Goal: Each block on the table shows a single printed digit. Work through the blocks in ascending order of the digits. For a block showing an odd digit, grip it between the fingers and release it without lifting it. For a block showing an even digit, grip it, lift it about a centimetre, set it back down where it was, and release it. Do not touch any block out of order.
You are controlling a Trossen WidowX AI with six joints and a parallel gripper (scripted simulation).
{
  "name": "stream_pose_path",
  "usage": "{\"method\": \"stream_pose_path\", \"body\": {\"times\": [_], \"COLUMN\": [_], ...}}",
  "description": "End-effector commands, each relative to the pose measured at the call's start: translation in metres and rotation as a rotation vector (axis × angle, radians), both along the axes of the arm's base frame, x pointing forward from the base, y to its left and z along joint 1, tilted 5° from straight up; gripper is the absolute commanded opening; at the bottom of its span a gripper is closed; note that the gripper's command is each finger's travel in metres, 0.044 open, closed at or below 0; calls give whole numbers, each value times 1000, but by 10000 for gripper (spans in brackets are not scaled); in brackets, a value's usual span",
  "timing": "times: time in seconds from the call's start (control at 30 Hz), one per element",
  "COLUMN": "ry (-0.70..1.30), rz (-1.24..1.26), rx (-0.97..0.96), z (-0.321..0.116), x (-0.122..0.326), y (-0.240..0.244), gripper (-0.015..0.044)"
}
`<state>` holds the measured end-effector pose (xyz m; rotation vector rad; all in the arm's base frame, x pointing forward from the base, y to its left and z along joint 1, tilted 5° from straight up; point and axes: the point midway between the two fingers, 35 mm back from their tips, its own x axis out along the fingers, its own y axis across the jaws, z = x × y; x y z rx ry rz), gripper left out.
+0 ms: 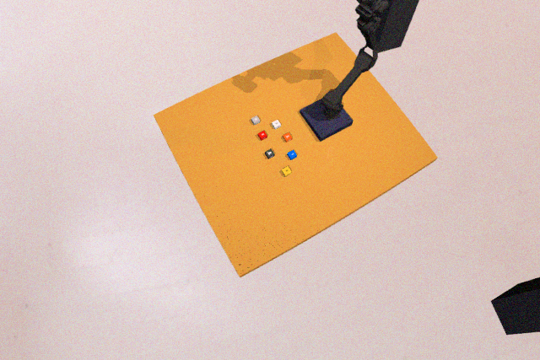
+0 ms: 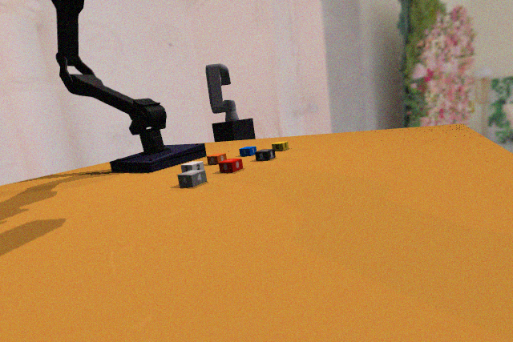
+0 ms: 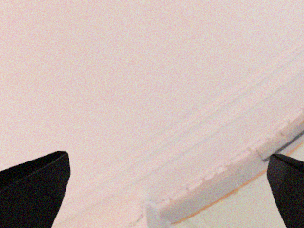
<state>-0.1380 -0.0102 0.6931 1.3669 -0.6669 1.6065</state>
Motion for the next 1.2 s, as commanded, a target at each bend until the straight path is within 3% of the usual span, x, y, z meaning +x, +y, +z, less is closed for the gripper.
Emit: {"method": "stream_pose_path", "body": {"times": [0.0, 0.27, 0.53, 0.87, 1.17], "ry": [162, 439, 707, 1023, 1258], "rz": [-162, -453, -728, -992, -1027], "rx": [-59, -228, -485, -969, -1592], "z": [0, -29, -94, -223, -369], "x": [73, 201, 319, 430, 472], "y": [25, 58, 72, 61, 29], "gripper": [400, 400, 400, 400, 400]}}
